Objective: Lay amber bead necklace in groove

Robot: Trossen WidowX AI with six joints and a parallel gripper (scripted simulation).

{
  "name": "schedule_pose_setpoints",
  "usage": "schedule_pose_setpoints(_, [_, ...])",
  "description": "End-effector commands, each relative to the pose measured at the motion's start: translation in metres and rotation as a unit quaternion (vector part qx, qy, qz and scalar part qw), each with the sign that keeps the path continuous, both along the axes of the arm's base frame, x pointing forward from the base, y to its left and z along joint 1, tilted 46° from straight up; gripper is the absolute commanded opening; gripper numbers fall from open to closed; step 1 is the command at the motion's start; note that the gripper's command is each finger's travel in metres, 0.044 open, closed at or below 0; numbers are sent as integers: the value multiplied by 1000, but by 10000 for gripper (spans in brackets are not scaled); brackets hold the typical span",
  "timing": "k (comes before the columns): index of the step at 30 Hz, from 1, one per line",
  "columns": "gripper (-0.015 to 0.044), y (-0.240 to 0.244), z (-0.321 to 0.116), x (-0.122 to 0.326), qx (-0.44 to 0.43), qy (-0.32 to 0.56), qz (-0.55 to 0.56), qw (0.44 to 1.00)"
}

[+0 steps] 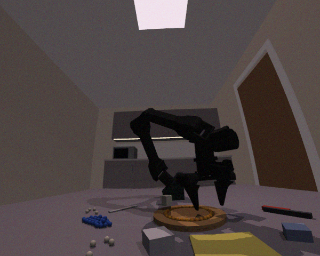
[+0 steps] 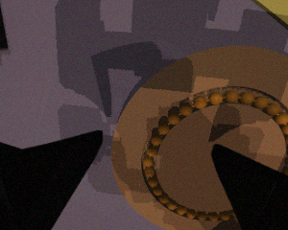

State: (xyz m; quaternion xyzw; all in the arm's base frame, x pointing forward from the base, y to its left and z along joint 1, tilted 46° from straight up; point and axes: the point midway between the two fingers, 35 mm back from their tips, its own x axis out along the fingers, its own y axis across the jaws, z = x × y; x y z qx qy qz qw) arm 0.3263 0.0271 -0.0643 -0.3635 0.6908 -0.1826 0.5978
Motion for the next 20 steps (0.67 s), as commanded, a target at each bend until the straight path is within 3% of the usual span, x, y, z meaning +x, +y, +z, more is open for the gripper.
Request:
schedule_pose_setpoints(1, [440, 0, 0, 0, 1, -2, -3, 1000])
schedule_pose_setpoints(6, [440, 8, 7, 1, 2, -2, -2, 1000])
schedule_pose_setpoints(11, [440, 56, 54, 0, 1, 0, 0, 1000])
schedule_pose_setpoints(20, [440, 58, 56, 0, 1, 0, 0, 1000])
